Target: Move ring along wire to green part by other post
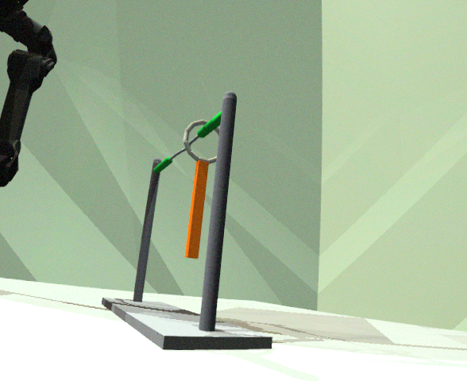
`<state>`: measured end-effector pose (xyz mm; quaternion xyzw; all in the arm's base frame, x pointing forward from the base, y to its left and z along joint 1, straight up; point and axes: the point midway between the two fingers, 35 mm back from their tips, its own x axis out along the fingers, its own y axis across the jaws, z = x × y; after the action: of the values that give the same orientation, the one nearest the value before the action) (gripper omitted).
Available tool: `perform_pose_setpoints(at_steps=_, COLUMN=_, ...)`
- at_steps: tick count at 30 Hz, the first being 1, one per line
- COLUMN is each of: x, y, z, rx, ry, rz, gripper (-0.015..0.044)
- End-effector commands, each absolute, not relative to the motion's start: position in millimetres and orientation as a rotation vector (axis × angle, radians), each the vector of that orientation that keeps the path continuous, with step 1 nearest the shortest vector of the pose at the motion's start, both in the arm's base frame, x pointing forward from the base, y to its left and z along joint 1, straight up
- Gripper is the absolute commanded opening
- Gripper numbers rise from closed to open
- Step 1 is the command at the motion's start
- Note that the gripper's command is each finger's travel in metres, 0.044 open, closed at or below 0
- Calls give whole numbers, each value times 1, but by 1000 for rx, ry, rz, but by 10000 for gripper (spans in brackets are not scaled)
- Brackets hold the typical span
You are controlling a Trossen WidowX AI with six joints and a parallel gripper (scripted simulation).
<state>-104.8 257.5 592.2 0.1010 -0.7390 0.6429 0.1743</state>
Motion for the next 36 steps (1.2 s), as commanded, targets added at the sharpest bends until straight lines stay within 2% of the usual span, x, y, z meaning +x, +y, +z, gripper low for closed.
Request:
perform_pose_setpoints(at_steps=1, x=-105, y=255, z=593, rx=296, ry=-2092, rz=1822, gripper=374)
perform_pose_setpoints(at_steps=9, x=-110, y=143, z=633, rx=709, ry=-1979, rz=1847, gripper=164)
perform_pose_setpoints(at_steps=22, x=-72, y=-71, z=626, rx=1586, ry=-1793, rz=1959, gripper=160)
perform_pose_setpoints(at_steps=36, x=27, y=-249, z=509, rx=2624, ry=-1585, rz=2177, gripper=160)
